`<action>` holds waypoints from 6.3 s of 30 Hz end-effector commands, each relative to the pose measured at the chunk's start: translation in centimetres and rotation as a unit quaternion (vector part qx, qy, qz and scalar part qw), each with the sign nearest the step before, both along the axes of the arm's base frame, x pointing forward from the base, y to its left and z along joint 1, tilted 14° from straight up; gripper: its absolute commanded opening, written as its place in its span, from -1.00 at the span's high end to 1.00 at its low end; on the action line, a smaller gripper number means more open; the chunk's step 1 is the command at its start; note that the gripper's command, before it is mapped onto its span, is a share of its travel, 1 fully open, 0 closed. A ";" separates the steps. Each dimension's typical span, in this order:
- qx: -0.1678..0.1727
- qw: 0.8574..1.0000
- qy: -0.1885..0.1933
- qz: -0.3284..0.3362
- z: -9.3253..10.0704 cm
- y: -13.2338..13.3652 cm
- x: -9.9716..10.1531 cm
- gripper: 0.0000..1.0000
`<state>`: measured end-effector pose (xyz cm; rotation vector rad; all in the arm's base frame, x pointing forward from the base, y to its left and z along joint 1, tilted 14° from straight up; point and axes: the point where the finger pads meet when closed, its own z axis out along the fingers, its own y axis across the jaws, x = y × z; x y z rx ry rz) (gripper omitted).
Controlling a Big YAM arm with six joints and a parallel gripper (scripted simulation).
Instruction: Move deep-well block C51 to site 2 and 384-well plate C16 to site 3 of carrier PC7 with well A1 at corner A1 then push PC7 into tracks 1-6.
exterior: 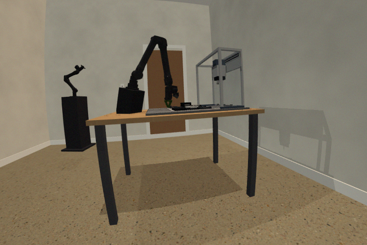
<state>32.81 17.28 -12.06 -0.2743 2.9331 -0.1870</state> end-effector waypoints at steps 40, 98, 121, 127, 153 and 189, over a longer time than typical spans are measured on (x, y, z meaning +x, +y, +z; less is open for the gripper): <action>0.013 0.999 -0.028 -0.015 1.0 1.5 5.0 -0.60; 0.013 1.000 -0.028 -0.007 1.5 2.2 7.0 -0.60; 0.012 1.000 -0.027 -0.006 1.9 2.3 8.4 -0.60; 0.012 1.000 -0.027 -0.005 2.0 2.3 8.8 -0.60; 0.013 0.999 -0.029 -0.005 2.6 2.7 11.2 -0.60; 0.013 0.999 -0.029 -0.006 3.4 3.2 14.4 -0.60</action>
